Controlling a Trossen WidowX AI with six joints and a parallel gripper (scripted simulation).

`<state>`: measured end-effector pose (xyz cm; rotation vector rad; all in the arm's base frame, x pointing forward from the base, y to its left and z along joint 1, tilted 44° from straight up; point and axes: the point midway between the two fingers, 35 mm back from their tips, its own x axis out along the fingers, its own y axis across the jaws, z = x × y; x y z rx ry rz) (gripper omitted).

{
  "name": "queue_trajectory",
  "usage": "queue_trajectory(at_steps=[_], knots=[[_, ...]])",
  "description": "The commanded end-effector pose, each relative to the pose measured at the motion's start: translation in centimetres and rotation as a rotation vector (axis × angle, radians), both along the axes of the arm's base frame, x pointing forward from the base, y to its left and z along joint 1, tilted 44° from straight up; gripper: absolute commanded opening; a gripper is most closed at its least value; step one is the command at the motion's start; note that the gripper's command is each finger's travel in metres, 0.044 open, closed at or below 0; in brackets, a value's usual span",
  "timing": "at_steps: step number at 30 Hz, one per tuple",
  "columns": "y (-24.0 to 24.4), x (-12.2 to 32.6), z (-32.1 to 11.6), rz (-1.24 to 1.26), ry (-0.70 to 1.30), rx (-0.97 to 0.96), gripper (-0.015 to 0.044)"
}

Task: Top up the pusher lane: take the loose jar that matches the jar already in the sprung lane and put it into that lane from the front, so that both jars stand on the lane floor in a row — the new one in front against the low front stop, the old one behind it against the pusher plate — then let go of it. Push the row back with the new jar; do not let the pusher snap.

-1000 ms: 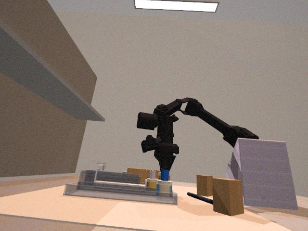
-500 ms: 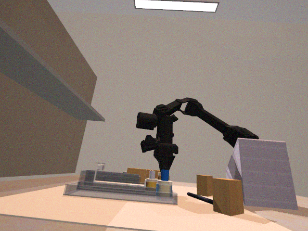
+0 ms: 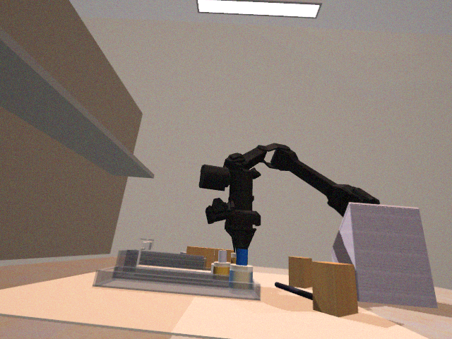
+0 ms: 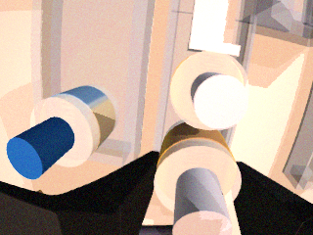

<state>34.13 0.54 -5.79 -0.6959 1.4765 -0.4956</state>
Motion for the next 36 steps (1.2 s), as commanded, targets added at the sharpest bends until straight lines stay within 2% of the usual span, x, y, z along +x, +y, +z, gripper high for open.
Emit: queue_trajectory(at_steps=[1, 36], knots=[[0.22, 1.11, 0.36, 0.007, -0.032, 0.001, 0.0000], [-0.26, 1.28, -0.17, 0.007, -0.032, 0.001, 0.0000]])
